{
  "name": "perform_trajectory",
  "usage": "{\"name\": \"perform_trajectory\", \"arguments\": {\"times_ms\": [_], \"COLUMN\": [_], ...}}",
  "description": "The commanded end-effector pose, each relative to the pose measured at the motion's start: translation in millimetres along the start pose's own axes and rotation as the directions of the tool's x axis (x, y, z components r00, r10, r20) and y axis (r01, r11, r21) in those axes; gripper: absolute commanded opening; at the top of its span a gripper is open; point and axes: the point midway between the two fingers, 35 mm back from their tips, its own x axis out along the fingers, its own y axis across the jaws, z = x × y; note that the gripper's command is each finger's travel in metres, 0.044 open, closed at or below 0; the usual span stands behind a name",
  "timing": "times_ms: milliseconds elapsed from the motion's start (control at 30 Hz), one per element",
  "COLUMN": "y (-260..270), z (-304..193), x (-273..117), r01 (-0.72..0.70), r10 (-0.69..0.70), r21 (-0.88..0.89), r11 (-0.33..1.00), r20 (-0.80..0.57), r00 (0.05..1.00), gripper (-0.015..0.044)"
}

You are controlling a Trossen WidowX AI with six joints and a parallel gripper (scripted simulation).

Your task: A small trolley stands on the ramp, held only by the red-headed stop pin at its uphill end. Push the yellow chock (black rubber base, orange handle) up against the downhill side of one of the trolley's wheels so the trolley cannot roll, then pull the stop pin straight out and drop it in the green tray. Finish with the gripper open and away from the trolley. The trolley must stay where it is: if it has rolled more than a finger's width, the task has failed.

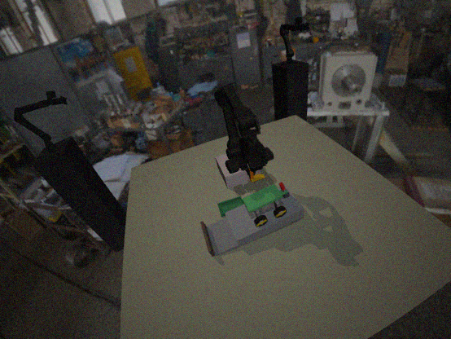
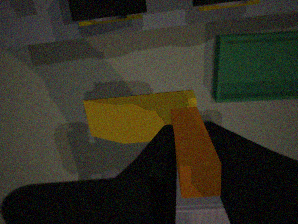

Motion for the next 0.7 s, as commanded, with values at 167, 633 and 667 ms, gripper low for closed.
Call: {"name": "perform_trajectory", "arguments": {"times_ms": [167,633,667], "y": [-30,-84,-88], "z": [7,16,17], "x": [3,8,9], "r01": [-0.002,0.003,0.003], "r10": [0.002,-0.003,-0.003], "r21": [-0.004,-0.004,-0.004], "r11": [1.000,1.000,1.000], "r20": [0.002,0.002,0.002], "r00": [1.000,1.000,1.000], "gripper": [0.0000,0.0000,0.0000]}}
